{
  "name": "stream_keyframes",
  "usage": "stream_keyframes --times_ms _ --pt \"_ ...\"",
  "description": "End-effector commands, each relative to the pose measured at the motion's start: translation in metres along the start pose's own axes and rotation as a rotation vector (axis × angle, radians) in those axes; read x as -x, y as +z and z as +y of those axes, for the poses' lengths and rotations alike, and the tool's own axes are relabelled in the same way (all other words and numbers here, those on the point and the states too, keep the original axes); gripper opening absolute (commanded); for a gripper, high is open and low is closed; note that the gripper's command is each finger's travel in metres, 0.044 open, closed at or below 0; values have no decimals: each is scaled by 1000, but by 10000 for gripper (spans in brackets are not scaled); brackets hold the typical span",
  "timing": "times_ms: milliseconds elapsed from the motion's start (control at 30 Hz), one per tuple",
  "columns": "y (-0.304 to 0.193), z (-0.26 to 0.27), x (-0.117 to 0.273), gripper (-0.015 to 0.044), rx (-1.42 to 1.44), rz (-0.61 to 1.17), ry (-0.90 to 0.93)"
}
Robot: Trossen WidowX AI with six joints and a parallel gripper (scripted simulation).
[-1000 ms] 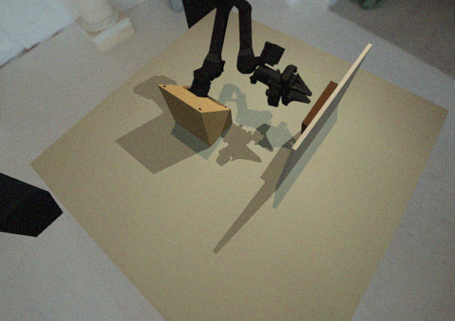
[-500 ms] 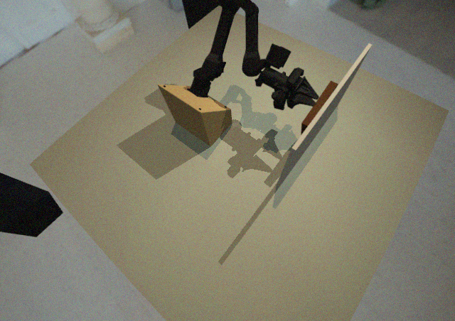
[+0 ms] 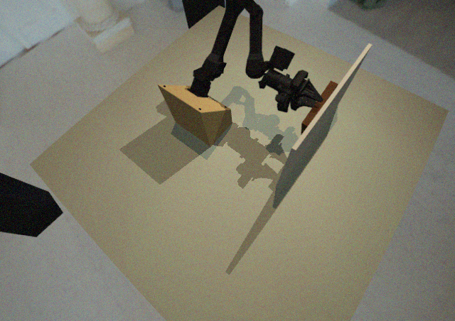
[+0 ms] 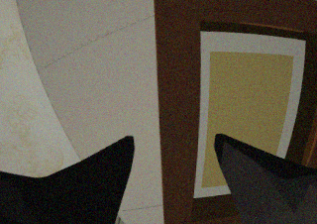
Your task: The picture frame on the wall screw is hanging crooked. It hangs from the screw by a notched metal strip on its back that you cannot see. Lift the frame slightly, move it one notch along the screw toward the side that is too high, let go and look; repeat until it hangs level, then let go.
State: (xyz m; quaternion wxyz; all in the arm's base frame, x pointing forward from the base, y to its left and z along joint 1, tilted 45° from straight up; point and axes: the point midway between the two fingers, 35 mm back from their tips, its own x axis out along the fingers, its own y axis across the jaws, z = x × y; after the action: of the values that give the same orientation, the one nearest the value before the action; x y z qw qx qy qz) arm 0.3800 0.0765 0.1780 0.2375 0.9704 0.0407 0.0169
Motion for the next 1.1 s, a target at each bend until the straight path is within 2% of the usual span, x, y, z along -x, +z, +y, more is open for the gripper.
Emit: stream_keyframes --times_ms 0,1033,1067 --pt "0 -1 -1 260 6 1 -7" --pt "0 -2 -2 260 6 1 -7" --pt "0 -2 -2 234 6 1 -7"
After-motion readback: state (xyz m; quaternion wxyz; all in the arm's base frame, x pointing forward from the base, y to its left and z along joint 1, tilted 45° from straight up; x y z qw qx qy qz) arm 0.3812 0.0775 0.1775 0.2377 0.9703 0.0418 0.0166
